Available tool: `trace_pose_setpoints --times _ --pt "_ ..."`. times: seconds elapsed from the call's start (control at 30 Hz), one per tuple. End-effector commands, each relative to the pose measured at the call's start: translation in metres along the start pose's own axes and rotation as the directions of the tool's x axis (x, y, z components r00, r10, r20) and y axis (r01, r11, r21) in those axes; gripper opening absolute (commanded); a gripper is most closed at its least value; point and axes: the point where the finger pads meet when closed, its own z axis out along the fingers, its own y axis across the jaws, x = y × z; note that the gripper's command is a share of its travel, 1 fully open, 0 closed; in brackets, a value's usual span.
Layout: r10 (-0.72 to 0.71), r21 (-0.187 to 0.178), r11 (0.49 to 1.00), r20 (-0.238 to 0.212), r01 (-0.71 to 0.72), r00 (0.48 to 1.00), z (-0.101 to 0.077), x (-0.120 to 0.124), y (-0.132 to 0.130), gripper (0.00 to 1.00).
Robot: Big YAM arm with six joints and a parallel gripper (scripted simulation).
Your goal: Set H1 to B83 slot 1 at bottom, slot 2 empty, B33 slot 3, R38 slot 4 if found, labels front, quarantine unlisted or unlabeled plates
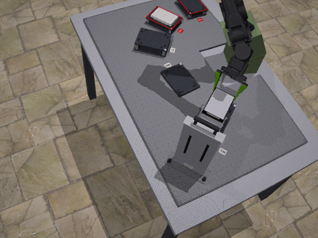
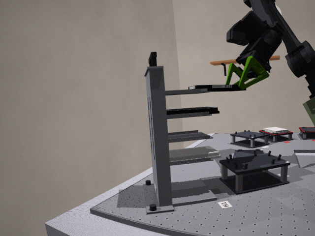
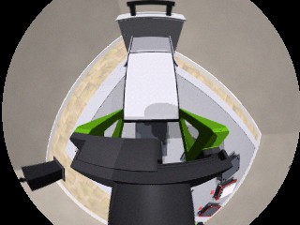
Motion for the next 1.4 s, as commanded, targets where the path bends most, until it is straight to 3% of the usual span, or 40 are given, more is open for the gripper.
trace_pose_setpoints --times 0.0,1.0,1.1,1.13,1.2,1.37 --pt "0.03 -0.012 1.0 0.027 -0.029 0.999 -0.005 -0.011 0.003 0.86" --pt "0.018 -0.013 1.0 0.016 -0.018 1.0 -0.033 0.02 0.003 0.86" --pt "0.02 -0.013 1.0 0.018 -0.02 1.0 -0.033 0.02 0.004 0.86" --pt "0.033 -0.011 0.999 0.028 -0.032 0.999 -0.03 0.009 0.006 0.86" --pt "0.018 -0.013 1.0 0.016 -0.018 1.0 -0.036 0.024 0.003 0.86" --pt "0.018 -0.012 1.0 0.016 -0.018 1.0 -0.041 0.029 0.003 0.86"
